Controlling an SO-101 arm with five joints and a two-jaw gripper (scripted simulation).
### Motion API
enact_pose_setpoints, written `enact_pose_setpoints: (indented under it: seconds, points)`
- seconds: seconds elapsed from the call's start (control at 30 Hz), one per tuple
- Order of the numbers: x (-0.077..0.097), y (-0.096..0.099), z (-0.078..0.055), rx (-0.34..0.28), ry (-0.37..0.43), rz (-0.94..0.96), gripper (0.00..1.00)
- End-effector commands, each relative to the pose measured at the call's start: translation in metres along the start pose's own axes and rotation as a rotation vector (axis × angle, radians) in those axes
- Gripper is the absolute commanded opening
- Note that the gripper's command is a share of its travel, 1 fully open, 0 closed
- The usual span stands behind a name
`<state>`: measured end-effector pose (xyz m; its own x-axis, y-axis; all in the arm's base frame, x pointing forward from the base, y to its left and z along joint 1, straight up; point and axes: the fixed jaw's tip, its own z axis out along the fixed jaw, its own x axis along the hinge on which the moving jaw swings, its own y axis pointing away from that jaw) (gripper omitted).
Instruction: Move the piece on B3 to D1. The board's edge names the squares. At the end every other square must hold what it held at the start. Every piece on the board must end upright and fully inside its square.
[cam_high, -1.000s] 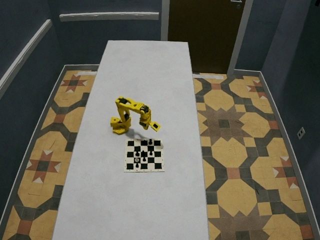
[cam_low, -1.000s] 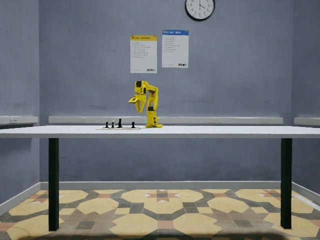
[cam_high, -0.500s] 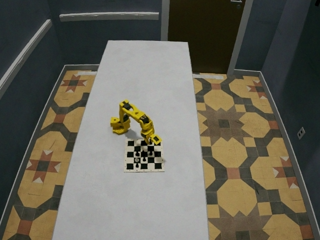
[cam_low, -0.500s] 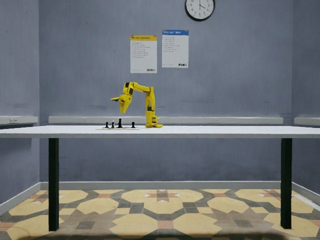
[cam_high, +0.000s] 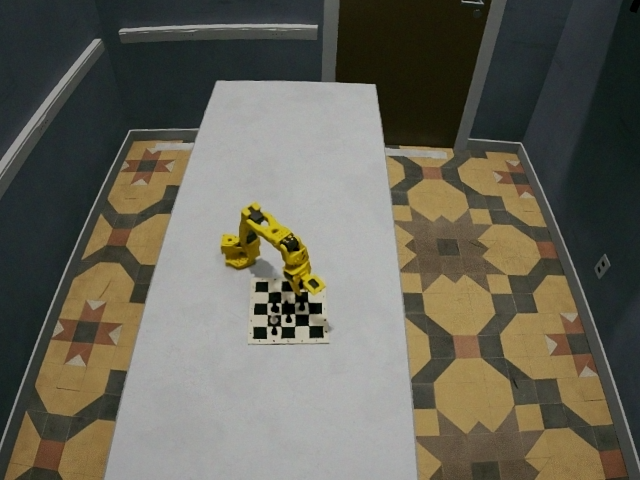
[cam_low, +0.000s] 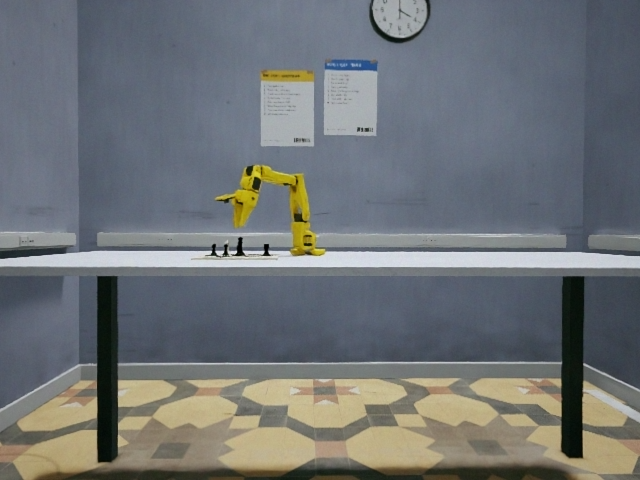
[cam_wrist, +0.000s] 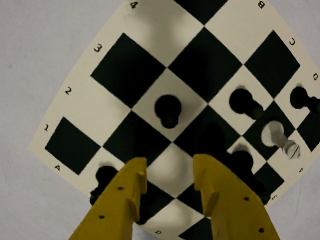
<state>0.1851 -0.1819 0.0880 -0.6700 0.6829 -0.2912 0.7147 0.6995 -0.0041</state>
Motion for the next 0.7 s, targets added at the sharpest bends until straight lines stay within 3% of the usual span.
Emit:
enact_pose_setpoints:
  seconds: [0.0, 0.67]
  points:
    - [-0.0003, -0.0026, 0.0031, 0.002, 0.004, 0.02, 0.09]
    - [0.0041, -0.0044, 0.0095, 0.004, 0.004, 0.027, 0.09]
